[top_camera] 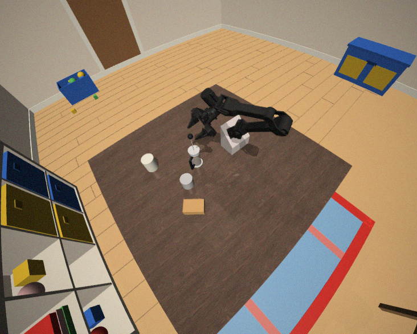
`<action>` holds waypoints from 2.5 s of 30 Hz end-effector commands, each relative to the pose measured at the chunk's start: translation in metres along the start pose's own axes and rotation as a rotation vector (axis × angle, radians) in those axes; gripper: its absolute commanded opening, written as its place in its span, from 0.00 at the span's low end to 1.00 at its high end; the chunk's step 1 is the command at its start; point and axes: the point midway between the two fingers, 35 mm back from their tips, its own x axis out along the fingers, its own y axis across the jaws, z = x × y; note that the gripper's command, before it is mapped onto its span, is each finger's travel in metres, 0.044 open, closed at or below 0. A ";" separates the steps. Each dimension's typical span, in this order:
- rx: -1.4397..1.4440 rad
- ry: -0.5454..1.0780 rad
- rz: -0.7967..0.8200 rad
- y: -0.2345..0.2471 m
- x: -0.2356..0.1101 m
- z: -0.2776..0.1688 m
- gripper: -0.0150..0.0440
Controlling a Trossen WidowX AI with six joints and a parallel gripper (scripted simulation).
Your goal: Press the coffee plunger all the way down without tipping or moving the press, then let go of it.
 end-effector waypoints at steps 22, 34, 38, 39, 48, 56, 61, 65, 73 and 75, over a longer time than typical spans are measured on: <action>0.011 -0.001 0.002 0.002 0.021 -0.003 0.56; 0.011 -0.001 0.002 0.002 0.021 -0.003 0.45; 0.010 0.001 0.002 0.001 0.023 -0.006 0.45; 0.010 0.001 0.001 0.000 0.024 -0.007 0.45; 0.009 0.005 -0.001 -0.003 0.035 -0.017 0.45; 0.008 0.007 -0.004 -0.006 0.044 -0.027 0.45; 0.008 0.008 -0.004 -0.007 0.049 -0.033 0.45; 0.008 0.008 -0.005 -0.007 0.054 -0.038 0.45; 0.009 0.007 -0.005 -0.008 0.063 -0.048 0.45; 0.009 0.007 -0.005 -0.008 0.065 -0.051 0.45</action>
